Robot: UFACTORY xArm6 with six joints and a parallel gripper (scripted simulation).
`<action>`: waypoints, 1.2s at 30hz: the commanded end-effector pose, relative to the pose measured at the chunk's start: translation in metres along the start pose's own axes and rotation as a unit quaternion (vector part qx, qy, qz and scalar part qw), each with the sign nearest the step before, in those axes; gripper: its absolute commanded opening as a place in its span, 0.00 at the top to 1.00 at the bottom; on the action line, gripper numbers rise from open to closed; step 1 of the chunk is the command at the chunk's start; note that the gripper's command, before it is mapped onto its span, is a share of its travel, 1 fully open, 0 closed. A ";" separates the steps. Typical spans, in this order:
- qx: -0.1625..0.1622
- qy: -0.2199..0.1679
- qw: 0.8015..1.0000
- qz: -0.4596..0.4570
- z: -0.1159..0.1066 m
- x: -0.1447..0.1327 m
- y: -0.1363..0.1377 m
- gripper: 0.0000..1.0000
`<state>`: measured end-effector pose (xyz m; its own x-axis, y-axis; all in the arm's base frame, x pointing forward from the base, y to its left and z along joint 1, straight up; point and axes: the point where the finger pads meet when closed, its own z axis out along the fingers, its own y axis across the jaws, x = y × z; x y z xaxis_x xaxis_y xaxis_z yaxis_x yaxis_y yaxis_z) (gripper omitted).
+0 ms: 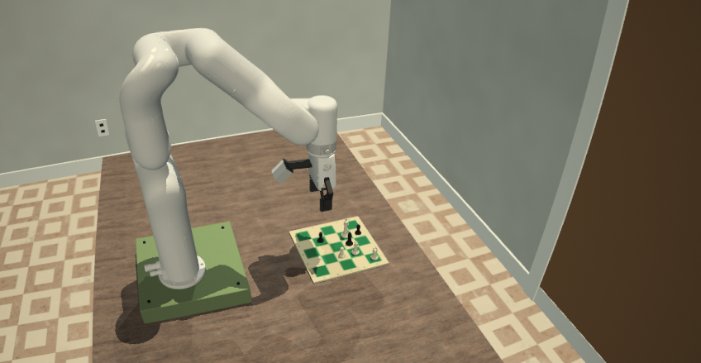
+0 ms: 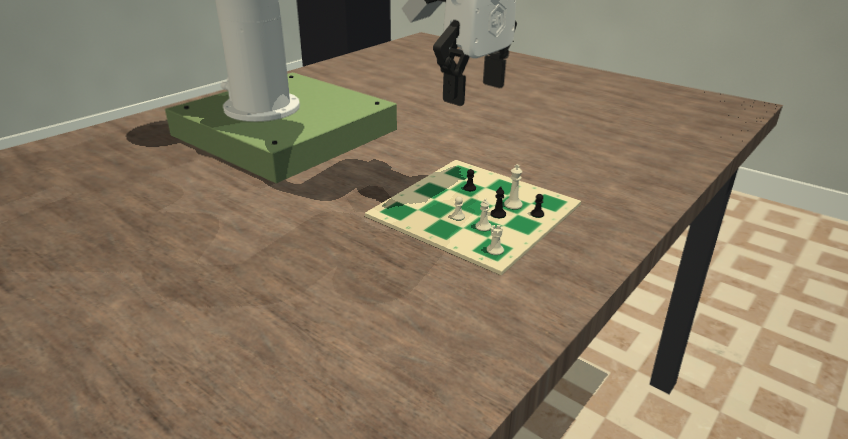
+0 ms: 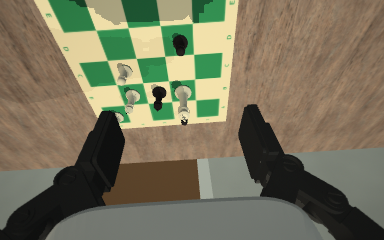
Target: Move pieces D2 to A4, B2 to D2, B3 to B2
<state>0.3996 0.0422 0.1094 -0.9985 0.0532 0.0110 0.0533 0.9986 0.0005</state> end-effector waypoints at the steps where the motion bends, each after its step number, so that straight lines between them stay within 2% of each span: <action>1: 0.000 -0.002 1.000 -0.001 -0.002 -0.001 0.001 0.00; 11: 0.000 -0.002 1.000 0.018 0.000 -0.001 0.001 0.00; 15: 0.000 -0.002 0.996 0.087 0.004 -0.002 0.001 0.00; 18: -0.001 -0.002 0.985 0.174 0.009 -0.002 0.001 0.00; 20: -0.001 -0.002 0.985 0.174 0.009 -0.002 0.001 0.00; 27: -0.004 -0.001 0.921 0.389 0.025 -0.002 0.000 0.00; 31: -0.008 0.002 0.870 0.493 0.035 -0.002 0.000 0.00; 35: -0.009 0.004 0.808 0.590 0.041 -0.002 0.000 0.00; 36: -0.009 0.004 0.808 0.590 0.041 -0.002 0.000 0.00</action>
<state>0.3992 0.0419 0.0709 -0.4069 0.9119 0.0531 0.9134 0.4070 0.0094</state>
